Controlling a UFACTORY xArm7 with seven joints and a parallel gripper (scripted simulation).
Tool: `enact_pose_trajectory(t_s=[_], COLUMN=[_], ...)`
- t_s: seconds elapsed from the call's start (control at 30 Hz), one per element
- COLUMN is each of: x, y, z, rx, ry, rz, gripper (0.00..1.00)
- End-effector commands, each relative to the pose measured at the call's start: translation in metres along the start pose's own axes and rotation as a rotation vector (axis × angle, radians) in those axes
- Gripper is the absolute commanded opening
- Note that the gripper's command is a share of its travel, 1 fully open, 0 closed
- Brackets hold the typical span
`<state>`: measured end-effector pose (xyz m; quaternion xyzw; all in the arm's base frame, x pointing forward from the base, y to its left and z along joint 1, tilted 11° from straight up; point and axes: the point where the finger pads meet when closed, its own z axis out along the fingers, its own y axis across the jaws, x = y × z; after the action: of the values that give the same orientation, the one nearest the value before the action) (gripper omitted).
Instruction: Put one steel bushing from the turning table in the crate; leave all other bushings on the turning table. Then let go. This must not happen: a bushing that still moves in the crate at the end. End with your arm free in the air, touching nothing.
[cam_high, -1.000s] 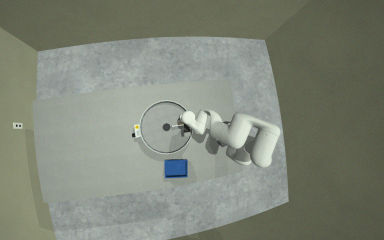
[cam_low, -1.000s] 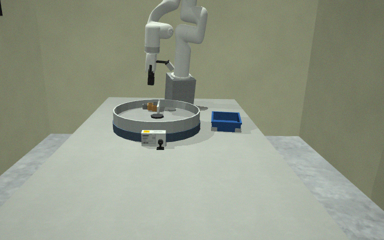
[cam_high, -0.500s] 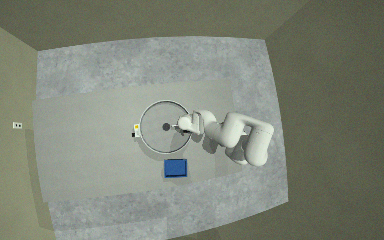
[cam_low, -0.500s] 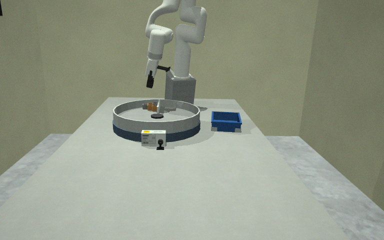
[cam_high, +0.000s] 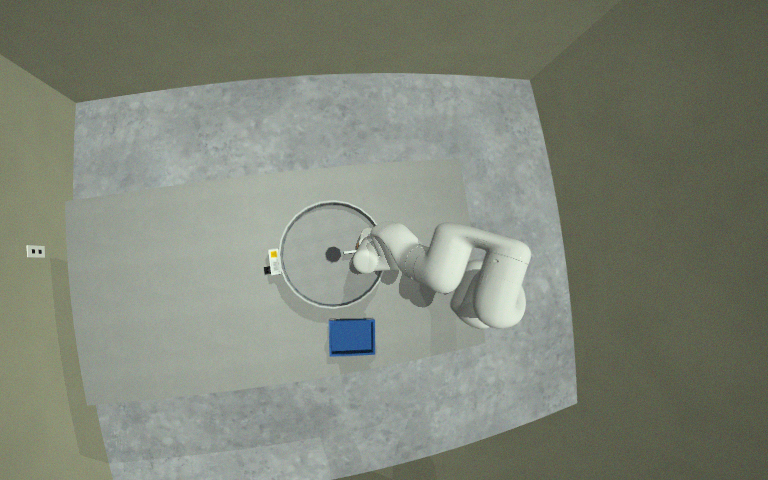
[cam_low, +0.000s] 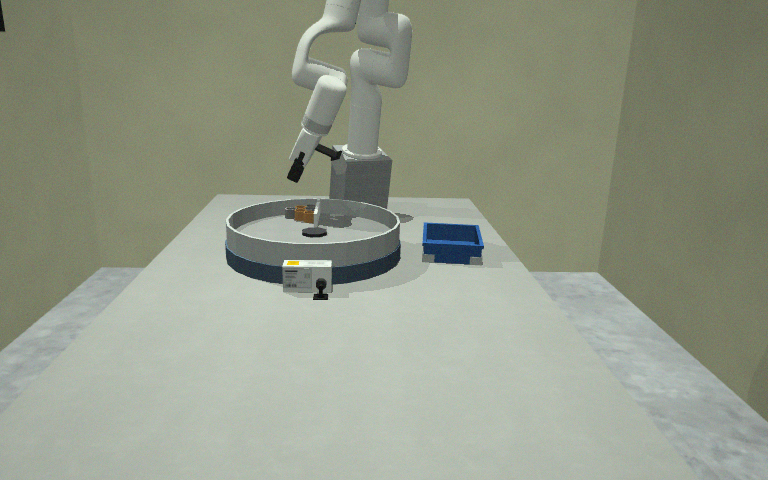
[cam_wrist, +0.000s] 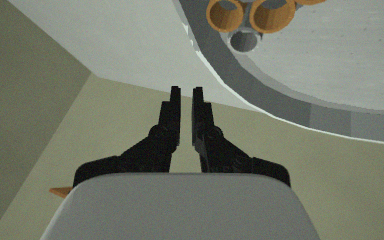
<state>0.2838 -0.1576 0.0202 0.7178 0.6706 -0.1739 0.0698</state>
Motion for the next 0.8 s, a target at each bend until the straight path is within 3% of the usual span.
enact_pose_trajectory(t_s=[0.0,0.37,0.77], x=[-0.002,-0.003,-0.001], y=[0.004,0.023,0.039], z=[0.005,0.011,0.011], rx=[-0.017,-0.123,-0.216], ry=[-0.096,-0.205,-0.24], rz=[0.036,0.098,0.139], gripper=[0.11,0.11,0.11])
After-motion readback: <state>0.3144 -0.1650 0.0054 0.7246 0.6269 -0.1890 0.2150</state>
